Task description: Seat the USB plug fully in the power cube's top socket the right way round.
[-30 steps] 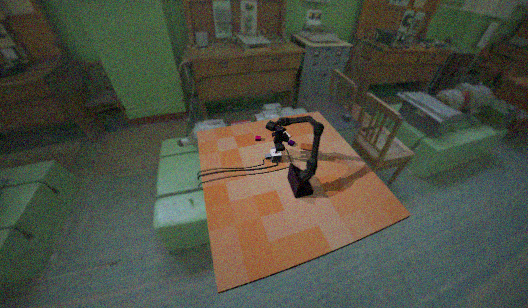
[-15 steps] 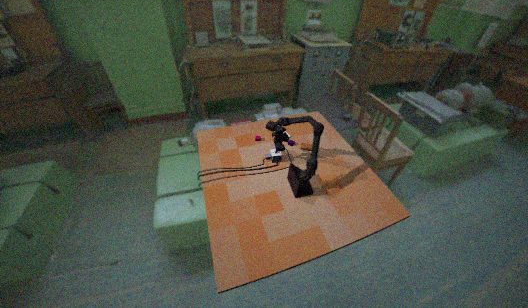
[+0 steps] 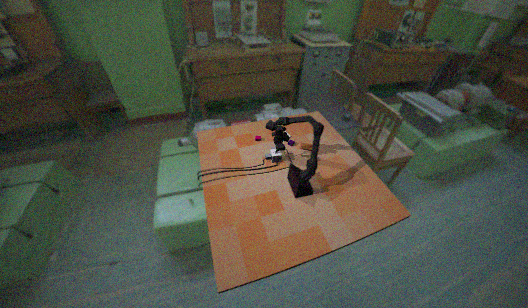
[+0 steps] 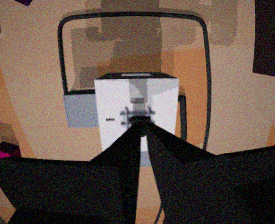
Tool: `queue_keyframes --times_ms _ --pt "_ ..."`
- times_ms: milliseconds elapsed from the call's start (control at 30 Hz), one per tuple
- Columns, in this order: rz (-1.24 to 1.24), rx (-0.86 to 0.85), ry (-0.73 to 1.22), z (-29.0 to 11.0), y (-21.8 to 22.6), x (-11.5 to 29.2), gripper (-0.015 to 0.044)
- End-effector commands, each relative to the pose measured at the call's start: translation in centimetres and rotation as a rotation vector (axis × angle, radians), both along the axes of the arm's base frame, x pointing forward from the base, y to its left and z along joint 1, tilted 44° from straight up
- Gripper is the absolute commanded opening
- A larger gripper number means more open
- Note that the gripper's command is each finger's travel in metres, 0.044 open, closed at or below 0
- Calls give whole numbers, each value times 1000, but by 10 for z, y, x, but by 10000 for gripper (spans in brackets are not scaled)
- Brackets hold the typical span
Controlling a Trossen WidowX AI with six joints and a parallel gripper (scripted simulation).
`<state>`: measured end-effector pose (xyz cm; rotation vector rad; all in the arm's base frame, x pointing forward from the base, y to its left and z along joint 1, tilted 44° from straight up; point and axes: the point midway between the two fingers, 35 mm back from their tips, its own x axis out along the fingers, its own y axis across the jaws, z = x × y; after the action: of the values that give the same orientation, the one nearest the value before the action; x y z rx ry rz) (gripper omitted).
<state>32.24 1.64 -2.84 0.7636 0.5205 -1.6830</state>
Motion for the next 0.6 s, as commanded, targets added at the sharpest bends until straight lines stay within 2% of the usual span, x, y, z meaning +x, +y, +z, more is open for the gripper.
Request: queue_keyframes --times_ms 0,567 --pt "-4 6 -11 3 4 2 0" --pt "-4 7 -11 12 11 4 0"
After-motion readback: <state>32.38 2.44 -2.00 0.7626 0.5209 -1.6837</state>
